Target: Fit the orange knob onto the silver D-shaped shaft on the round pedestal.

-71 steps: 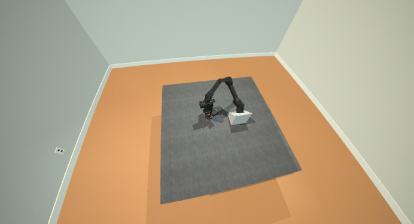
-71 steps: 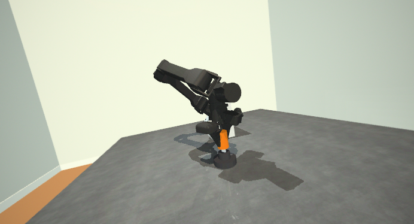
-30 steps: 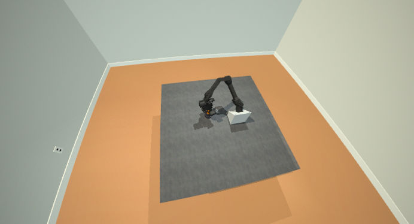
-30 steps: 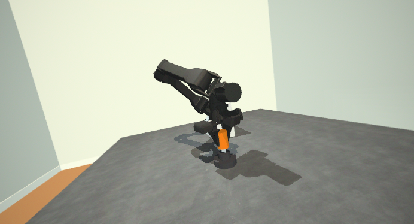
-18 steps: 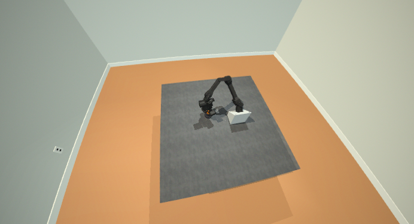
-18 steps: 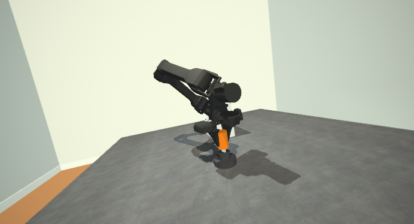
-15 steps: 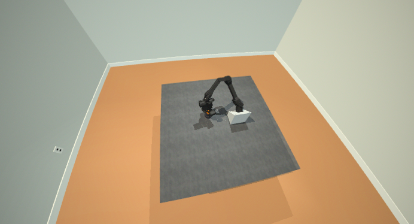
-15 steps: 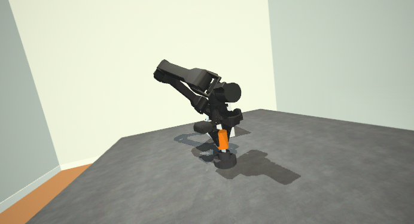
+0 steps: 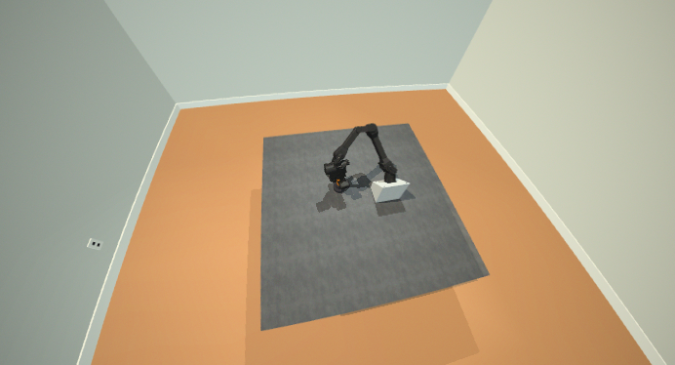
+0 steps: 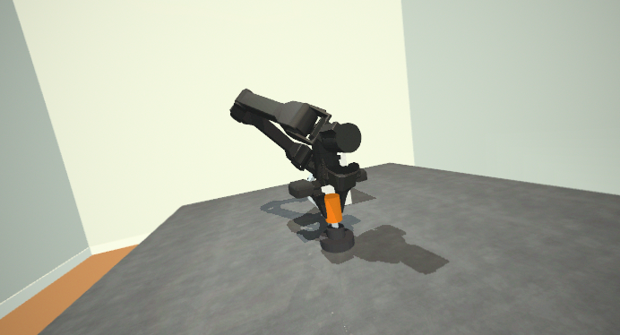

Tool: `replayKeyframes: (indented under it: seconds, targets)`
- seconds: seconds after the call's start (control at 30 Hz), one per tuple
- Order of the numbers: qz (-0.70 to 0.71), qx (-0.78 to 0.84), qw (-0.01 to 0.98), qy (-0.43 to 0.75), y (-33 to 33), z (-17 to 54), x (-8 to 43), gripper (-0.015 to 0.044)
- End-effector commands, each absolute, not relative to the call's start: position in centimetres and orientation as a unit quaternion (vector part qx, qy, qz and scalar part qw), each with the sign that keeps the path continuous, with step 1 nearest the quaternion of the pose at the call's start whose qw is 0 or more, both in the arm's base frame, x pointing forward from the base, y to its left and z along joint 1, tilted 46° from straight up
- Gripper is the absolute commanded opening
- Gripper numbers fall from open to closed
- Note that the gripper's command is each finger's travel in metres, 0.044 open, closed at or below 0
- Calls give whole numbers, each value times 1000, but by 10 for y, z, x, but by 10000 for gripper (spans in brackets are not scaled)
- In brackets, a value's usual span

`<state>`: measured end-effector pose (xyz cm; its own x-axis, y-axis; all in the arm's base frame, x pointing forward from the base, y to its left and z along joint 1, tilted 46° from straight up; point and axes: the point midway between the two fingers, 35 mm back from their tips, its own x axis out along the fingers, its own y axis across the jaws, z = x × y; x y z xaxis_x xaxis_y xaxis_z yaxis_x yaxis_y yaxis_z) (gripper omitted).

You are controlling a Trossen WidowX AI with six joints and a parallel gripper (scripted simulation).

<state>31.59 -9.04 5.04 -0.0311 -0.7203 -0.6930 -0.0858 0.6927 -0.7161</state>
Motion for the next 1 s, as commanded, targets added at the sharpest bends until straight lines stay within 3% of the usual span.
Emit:
replayKeyframes:
  seconds: [0.0,0.6,0.97]
  targets:
    - [-262,-292,633,668,-91,49,315,0]
    - [-262,-292,633,668,-89,52,317,0]
    - [-330,-224,660,637,-90,49,315,0]
